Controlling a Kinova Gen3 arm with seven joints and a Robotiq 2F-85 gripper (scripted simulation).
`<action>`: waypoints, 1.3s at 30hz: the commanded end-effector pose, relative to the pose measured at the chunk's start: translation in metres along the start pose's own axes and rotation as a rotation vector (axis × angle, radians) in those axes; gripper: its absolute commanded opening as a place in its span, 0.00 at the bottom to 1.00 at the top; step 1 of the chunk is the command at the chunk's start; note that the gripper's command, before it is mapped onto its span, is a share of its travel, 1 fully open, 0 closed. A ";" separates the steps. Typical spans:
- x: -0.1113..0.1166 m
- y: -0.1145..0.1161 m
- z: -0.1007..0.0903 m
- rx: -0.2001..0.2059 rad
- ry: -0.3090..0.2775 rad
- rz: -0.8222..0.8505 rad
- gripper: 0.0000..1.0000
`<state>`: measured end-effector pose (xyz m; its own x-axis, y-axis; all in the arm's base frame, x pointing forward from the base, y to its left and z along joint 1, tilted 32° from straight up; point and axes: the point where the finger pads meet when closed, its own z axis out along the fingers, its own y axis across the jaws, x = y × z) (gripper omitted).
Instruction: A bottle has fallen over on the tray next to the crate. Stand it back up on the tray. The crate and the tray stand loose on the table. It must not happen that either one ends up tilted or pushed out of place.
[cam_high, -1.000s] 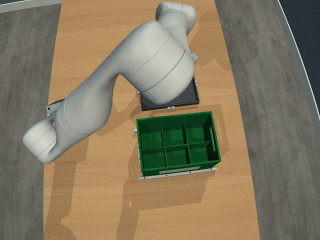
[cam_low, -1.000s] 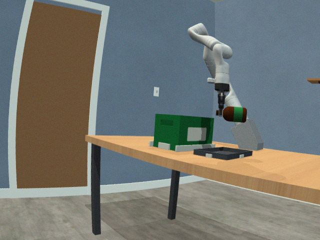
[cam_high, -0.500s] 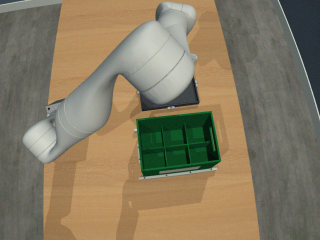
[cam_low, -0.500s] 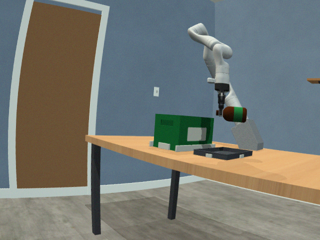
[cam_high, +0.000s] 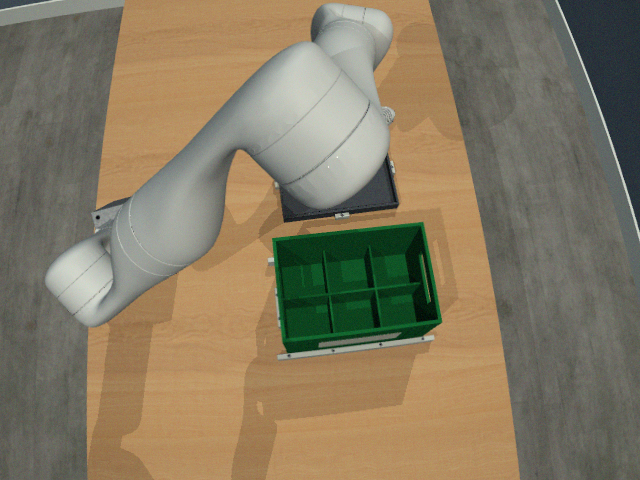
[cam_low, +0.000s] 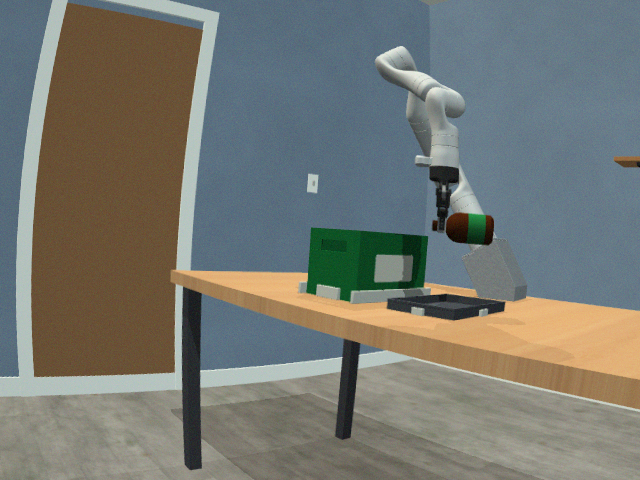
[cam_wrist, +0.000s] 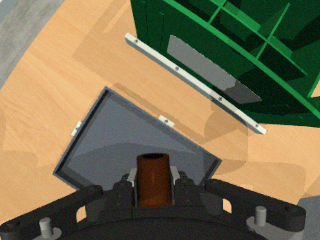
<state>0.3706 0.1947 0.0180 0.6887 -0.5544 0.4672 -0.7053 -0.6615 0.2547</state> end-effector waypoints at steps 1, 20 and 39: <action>0.000 0.000 -0.001 0.001 -0.001 -0.018 0.00; 0.000 0.000 -0.001 0.002 -0.001 -0.222 0.00; 0.000 0.000 -0.001 0.002 -0.001 -0.237 0.00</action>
<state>0.3707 0.1944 0.0179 0.8353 -0.3839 0.3935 -0.5238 -0.7731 0.3577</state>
